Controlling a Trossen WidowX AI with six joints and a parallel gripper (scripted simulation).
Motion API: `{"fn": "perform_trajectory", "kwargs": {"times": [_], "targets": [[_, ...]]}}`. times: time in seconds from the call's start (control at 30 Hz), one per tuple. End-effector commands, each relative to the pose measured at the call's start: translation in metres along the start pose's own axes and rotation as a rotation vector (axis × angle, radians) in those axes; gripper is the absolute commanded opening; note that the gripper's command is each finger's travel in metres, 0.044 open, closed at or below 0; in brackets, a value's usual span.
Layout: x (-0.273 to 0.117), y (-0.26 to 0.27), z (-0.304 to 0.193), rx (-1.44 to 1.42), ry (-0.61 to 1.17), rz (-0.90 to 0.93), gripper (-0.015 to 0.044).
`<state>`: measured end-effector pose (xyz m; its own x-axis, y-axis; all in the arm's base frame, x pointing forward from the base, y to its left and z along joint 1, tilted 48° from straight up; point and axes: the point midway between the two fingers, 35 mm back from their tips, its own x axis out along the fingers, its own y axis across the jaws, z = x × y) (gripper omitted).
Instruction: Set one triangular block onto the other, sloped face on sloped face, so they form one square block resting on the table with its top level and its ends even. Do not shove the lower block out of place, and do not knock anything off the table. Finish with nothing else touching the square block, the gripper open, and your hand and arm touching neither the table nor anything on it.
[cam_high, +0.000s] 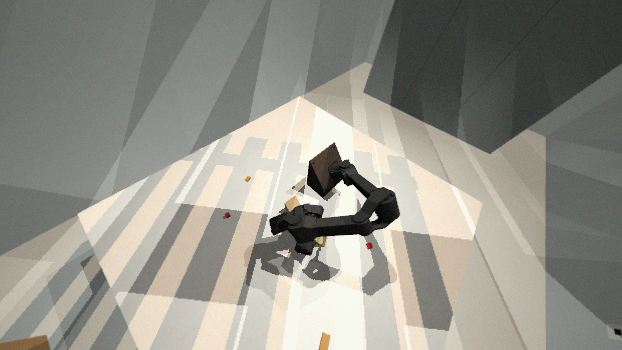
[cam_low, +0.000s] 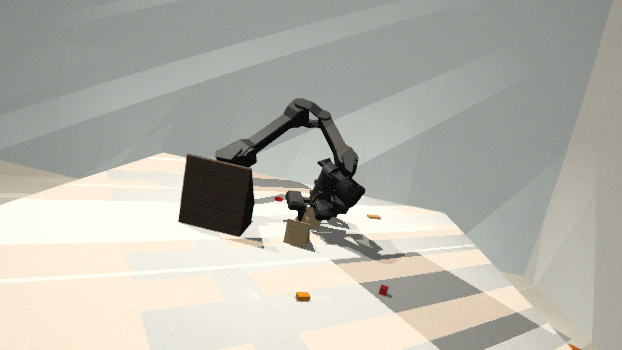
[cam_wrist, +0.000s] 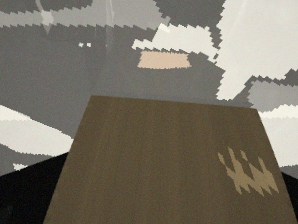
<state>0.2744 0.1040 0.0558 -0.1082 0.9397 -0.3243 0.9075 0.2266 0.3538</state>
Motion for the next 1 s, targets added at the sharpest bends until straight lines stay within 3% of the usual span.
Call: {"fn": "perform_trajectory", "kwargs": {"times": [0.0, 0.17, 0.97], "targets": [[-0.001, 0.000, -0.001, 0.003, 0.000, 0.001, 0.0131], [-0.002, 0.000, -0.002, 0.002, -0.005, 0.000, 0.0000], [-0.010, 0.000, -0.042, 0.009, -0.604, -0.009, 0.0000]]}}
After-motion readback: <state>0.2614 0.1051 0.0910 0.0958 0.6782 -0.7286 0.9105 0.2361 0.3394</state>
